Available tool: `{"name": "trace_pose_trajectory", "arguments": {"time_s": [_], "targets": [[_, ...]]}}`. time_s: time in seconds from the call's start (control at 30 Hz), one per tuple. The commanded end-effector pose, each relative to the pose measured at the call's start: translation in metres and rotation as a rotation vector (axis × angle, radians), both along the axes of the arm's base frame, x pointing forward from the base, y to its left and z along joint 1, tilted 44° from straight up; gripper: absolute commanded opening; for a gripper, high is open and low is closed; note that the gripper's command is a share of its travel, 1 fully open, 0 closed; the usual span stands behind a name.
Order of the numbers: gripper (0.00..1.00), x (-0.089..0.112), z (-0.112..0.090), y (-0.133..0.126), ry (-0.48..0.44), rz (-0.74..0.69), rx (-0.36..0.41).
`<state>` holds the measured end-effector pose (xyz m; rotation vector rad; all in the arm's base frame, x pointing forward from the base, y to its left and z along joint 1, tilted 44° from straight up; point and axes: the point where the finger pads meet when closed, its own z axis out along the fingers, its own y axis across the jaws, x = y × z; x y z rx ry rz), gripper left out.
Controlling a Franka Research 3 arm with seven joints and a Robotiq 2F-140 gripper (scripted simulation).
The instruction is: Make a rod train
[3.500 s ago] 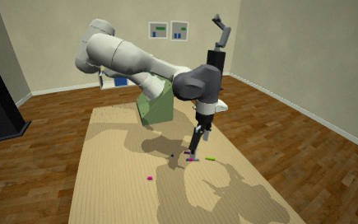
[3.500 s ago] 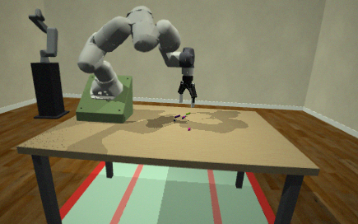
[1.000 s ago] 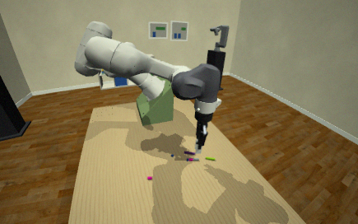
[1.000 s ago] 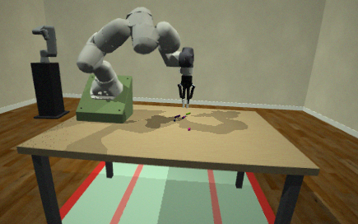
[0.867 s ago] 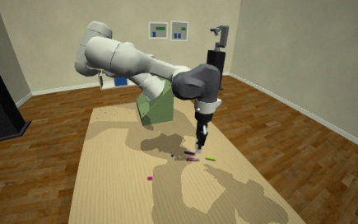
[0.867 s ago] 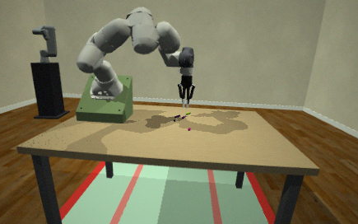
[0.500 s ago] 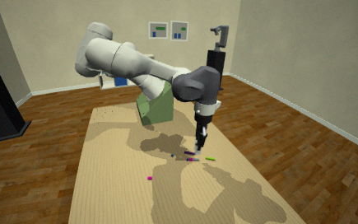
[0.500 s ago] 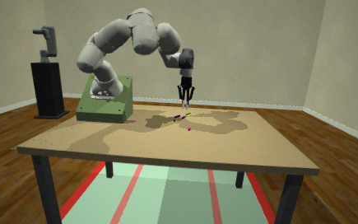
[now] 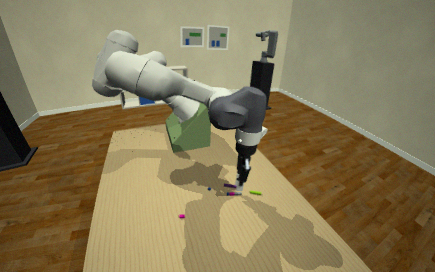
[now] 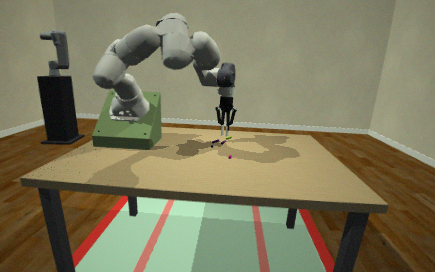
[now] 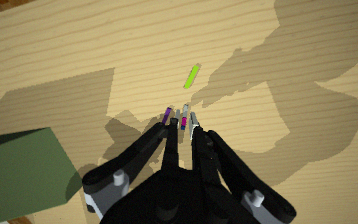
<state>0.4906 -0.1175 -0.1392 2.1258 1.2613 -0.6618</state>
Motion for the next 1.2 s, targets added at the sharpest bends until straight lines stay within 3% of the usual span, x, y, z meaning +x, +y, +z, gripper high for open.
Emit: {"name": "trace_pose_trajectory", "arguments": {"time_s": [0.0, 1.17], "targets": [[0.15, 0.002, -0.005, -0.004, -0.008, 0.0, 0.004], [0.15, 0.0, -0.017, -0.016, -0.008, 0.0, 0.004]]}}
